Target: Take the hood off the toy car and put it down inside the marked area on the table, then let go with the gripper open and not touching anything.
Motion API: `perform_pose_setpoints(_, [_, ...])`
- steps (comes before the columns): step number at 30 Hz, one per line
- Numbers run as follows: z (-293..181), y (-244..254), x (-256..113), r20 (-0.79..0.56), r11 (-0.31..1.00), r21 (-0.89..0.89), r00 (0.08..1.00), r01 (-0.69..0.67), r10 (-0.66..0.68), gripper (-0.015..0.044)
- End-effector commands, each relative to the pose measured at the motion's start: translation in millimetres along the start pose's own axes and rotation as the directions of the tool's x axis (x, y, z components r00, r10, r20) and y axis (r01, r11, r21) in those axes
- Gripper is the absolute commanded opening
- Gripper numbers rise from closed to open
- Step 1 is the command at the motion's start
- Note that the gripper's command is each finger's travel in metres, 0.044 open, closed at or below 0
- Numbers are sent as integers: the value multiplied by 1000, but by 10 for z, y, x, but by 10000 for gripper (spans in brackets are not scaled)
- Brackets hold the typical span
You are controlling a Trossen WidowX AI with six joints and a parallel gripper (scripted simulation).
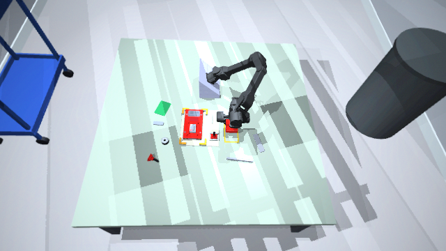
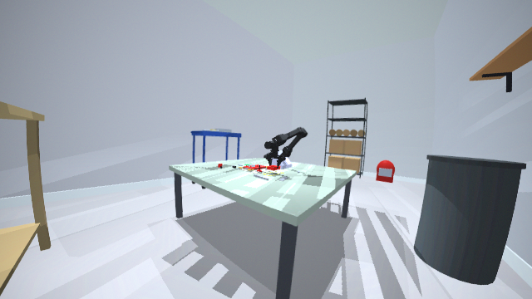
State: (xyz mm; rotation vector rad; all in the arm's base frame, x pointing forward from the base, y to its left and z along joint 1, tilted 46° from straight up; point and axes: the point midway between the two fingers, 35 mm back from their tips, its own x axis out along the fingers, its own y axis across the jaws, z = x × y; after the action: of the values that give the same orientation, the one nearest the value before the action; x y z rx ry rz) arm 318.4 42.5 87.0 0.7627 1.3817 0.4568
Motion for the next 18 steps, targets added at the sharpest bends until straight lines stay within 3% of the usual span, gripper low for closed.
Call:
perform_pose_setpoints(1, [-5, 0, 34, 0, 1000, 5, 1000, -4, 4, 0])
perform_pose_setpoints(18, [-19, 7, 145, -1, 1000, 5, 1000, -6, 6, 0])
